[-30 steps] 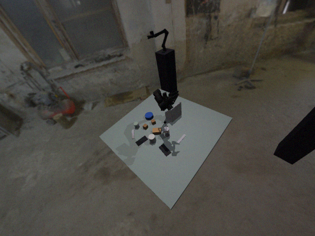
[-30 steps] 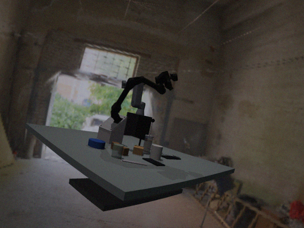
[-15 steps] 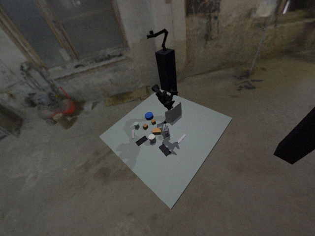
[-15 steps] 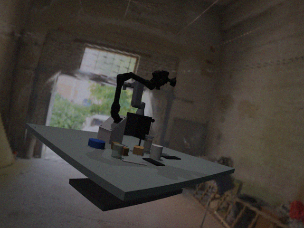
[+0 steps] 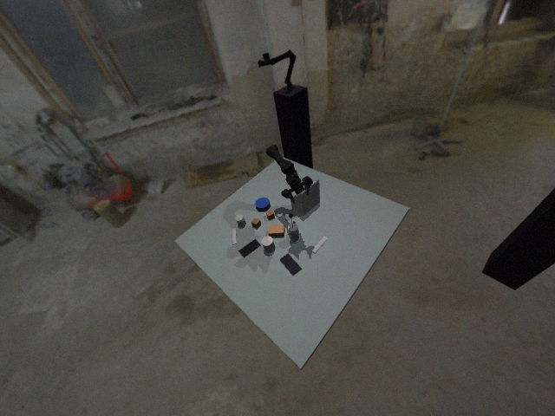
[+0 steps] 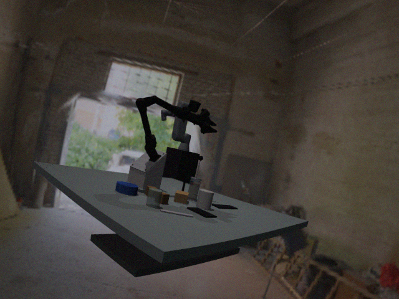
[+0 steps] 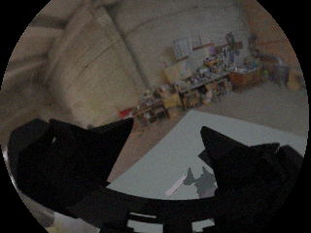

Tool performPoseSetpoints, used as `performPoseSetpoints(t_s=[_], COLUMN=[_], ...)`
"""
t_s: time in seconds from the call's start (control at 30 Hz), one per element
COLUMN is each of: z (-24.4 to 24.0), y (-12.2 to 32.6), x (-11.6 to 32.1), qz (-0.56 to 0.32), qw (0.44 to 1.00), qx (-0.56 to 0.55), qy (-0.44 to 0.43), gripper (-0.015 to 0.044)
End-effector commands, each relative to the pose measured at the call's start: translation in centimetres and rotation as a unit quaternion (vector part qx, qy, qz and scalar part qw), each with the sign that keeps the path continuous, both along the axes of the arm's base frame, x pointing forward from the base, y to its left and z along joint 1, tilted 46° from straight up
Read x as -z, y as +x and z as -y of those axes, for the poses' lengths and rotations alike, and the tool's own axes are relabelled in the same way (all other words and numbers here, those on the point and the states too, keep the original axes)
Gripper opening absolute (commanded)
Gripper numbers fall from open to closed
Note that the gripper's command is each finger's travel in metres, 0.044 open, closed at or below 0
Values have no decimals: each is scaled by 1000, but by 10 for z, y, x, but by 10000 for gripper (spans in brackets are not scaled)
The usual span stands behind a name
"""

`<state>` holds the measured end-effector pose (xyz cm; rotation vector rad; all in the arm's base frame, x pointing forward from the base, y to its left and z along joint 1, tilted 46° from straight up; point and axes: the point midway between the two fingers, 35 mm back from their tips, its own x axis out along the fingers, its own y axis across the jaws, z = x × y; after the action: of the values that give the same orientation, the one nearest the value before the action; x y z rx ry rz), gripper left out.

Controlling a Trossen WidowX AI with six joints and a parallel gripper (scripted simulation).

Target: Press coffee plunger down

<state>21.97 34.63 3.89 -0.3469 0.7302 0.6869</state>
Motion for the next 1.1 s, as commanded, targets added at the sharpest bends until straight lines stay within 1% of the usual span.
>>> performPoseSetpoints(t_s=[0.0,0.13,0.2,0.33,0.53,1.07], z=[61,125,144,153,188,187], y=[-6,-13,-16,-16,-17,-5], x=[10,8,6,14,49,60], qz=[46,104,123,125,125,123], qw=[991,962,949,947,947,947], qx=[39,66,70,70,67,66], qy=[-117,-244,-283,-288,-288,-288], gripper=[440,440,440,440,440,440])
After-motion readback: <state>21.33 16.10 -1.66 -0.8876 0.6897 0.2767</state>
